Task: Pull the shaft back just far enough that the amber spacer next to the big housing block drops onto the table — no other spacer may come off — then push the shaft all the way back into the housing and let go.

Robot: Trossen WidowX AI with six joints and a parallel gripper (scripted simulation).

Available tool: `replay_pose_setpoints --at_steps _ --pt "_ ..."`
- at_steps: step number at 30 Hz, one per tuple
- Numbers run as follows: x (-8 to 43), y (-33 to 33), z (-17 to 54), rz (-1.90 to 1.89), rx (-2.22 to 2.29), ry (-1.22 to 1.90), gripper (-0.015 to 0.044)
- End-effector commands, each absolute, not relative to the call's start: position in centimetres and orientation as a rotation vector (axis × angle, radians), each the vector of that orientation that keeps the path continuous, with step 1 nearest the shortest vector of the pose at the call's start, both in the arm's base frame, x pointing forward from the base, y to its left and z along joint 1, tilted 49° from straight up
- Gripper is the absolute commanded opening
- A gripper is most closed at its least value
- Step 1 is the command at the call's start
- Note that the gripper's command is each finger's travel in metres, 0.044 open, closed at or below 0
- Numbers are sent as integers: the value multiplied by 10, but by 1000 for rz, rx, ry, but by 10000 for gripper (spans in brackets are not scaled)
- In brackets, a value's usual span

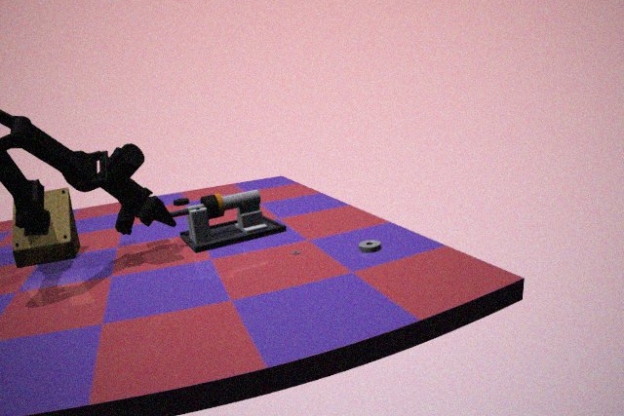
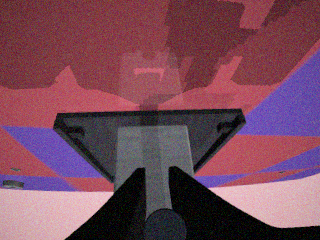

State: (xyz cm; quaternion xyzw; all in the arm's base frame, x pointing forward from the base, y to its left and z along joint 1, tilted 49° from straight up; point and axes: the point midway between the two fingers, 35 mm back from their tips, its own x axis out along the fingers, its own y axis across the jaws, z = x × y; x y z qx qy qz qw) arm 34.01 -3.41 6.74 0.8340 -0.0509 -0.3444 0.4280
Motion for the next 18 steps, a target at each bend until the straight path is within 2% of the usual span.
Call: replay_pose_setpoints --at_steps 1,18 --pt "338 -34 67 -860 2078 -122 0" --pt "337 -35 67 -860 2078 -122 0"
